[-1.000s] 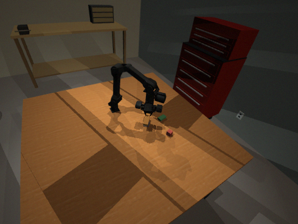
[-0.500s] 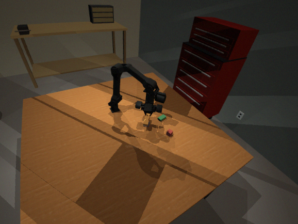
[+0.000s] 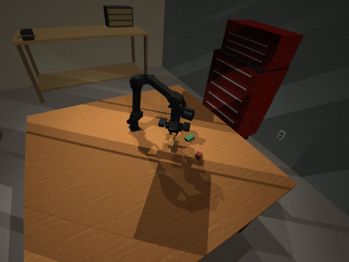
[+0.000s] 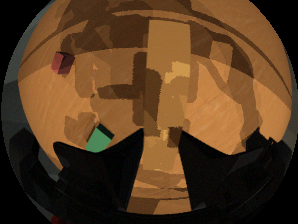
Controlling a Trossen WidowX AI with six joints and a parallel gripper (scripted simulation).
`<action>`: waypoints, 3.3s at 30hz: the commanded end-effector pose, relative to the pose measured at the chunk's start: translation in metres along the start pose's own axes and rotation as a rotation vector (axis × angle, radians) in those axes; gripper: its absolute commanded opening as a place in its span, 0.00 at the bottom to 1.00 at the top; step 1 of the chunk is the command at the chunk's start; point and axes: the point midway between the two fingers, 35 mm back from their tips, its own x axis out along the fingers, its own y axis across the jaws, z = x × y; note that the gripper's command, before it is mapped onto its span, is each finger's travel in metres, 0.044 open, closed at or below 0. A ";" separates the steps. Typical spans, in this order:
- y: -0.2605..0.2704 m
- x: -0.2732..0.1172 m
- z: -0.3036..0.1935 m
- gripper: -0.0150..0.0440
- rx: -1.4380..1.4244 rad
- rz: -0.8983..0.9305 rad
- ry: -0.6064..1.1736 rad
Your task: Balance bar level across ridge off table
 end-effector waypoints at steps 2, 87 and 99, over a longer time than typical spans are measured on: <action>0.000 0.000 0.000 0.43 0.000 0.000 0.000; 0.000 -0.100 0.000 1.00 0.000 0.000 0.000; 0.000 -0.100 0.000 1.00 0.000 0.000 0.000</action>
